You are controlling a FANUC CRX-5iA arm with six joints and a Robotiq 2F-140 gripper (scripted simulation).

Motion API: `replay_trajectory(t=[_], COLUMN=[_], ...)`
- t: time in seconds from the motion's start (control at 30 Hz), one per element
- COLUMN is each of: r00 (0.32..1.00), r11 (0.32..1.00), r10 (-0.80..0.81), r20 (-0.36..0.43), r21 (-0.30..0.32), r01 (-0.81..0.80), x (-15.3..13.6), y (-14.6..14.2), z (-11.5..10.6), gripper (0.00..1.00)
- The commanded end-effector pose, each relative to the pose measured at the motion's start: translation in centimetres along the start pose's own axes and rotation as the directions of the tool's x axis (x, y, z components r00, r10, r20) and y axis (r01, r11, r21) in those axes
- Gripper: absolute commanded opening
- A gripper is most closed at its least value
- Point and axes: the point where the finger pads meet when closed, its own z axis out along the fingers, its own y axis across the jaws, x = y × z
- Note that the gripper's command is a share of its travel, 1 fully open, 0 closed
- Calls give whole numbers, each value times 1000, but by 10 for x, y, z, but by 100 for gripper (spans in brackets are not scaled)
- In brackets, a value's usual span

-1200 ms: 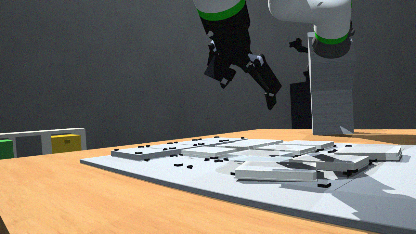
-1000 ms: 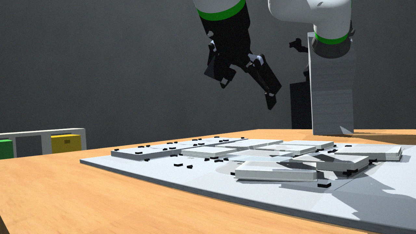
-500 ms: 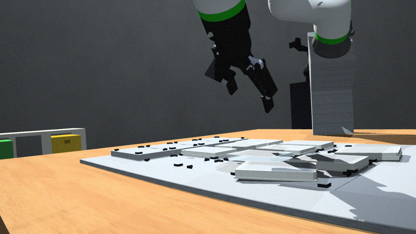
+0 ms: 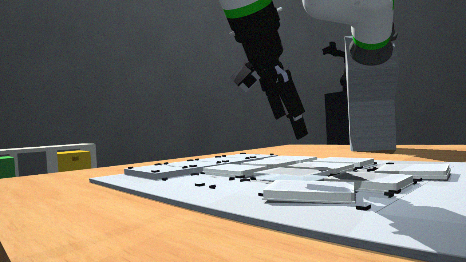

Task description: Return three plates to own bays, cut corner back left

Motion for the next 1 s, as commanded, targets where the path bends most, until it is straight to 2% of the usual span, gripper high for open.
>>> replay_trajectory(t=[0.0,0.2,0.4,0.47,0.7,0.97], r00=[998,972,921,921,830,692], r11=[997,961,888,888,759,563], r10=[68,230,389,389,558,717], r20=[-19,-37,-30,-30,5,79], r21=[49,165,278,278,400,519], r01=[-67,-221,-366,-366,-513,-643], x=[2,5,11,11,18,25], y=[-4,-9,-12,-12,-11,-8], z=[1,2,0,0,-5,-11], gripper=[70,70,70,70,70,70])
